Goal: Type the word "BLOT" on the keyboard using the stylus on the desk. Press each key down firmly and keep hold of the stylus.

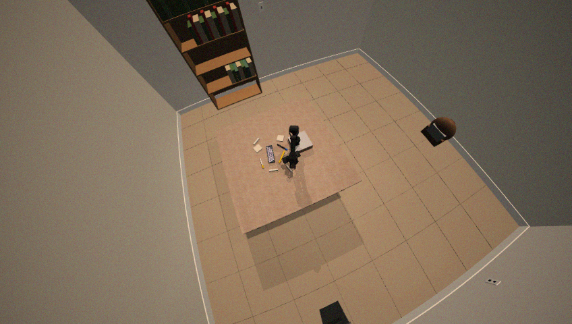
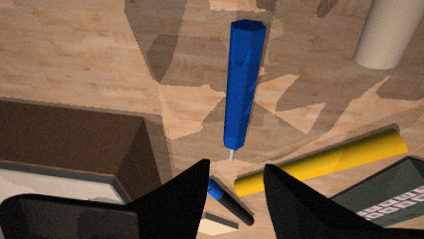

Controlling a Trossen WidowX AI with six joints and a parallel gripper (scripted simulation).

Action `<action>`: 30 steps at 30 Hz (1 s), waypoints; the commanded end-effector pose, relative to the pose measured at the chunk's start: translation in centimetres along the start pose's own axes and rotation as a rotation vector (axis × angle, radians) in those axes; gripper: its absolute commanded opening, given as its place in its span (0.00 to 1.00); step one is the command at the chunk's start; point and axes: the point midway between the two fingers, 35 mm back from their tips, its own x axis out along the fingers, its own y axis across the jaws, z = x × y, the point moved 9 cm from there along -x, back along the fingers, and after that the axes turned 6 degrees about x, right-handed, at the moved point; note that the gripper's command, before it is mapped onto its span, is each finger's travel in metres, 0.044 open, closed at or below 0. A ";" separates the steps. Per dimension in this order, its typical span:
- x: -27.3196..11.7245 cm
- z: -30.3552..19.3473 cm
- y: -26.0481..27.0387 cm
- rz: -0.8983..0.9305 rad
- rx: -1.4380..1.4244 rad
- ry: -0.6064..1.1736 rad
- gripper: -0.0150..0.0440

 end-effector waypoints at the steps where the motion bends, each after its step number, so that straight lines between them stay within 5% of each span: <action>1: 0.4 0.2 0.0 -0.002 -0.004 0.002 0.51; 30: 2.3 1.2 0.1 -0.002 -0.004 0.002 0.51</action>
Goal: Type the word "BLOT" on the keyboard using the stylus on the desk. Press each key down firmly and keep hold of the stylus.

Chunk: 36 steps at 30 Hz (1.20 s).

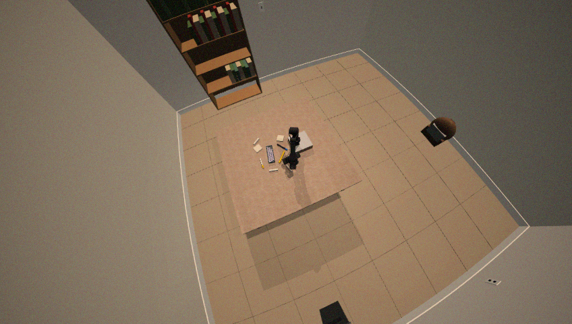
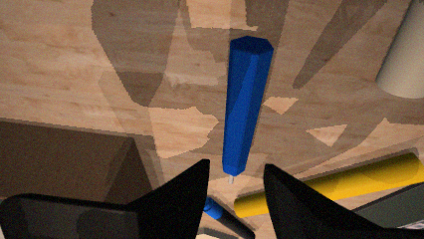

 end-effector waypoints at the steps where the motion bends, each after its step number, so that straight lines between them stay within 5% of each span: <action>1: 0.3 0.2 0.0 -0.003 -0.004 0.002 0.51; 26: 1.9 1.0 0.1 -0.003 -0.004 0.002 0.51; 32: 1.8 1.0 0.1 0.001 0.000 0.001 0.25; 36: 1.8 1.0 0.1 0.001 0.000 0.001 0.25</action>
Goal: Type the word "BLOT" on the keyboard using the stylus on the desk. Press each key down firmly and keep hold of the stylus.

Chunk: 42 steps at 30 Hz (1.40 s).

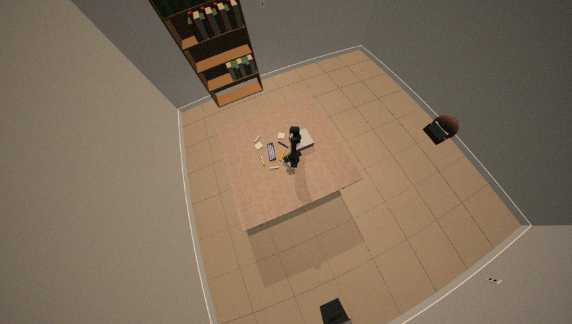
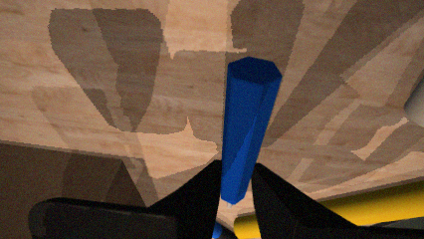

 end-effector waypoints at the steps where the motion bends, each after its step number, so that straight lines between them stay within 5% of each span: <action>1: 0.0 0.0 0.0 0.002 0.000 -0.002 0.25; 4: 0.0 0.0 0.0 0.002 0.000 -0.002 0.25; 10: -4.9 -2.8 -0.3 -0.001 -0.002 -0.002 0.51; 42: -3.1 -2.3 -0.1 0.001 0.001 -0.001 0.51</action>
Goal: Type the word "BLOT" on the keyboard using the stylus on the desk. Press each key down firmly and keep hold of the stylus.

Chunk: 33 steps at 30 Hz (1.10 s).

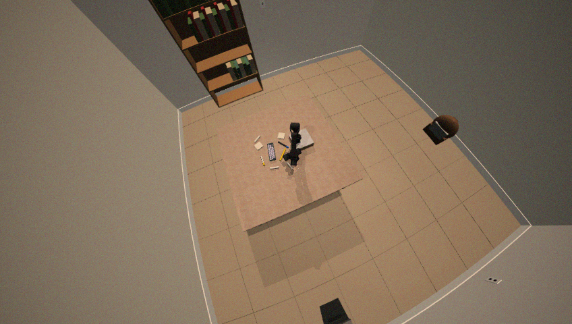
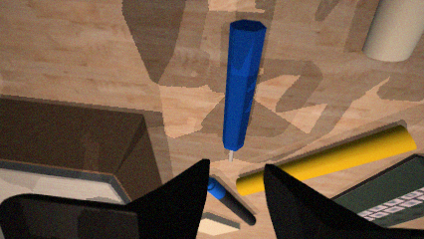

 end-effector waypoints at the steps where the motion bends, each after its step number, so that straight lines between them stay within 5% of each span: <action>1: 0.4 0.2 0.0 0.000 -0.003 0.001 0.51; 33: 2.5 1.4 0.2 0.000 -0.003 0.001 0.51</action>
